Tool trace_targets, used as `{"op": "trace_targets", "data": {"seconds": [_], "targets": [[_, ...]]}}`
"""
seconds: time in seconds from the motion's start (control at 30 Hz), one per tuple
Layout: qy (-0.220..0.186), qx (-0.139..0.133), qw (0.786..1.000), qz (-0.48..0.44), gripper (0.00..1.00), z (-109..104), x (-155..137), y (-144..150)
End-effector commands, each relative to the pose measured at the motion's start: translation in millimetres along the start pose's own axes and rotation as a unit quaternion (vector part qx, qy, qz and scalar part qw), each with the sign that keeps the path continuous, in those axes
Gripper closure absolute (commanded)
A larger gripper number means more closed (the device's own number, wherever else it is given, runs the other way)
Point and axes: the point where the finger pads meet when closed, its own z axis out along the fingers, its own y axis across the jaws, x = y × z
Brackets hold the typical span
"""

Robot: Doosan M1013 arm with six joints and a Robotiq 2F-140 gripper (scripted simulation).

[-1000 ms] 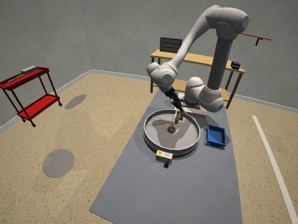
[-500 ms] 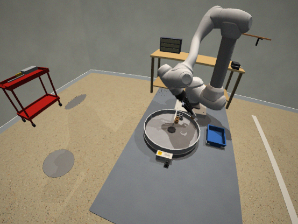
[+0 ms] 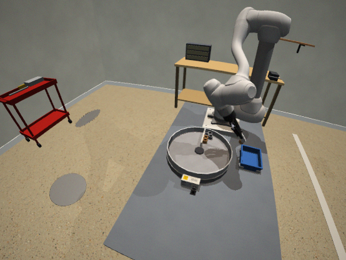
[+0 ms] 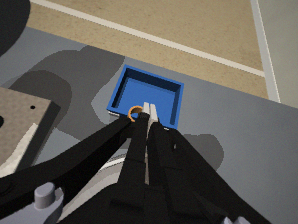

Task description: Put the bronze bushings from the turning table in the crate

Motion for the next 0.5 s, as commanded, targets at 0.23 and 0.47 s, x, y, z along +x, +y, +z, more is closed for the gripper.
{"op": "trace_targets", "data": {"seconds": [0.23,0.47], "targets": [[-0.002,0.000,1.000,0.000,1.00,51,58,16],[-0.002,0.000,1.000,0.000,1.00,63,72,19]]}}
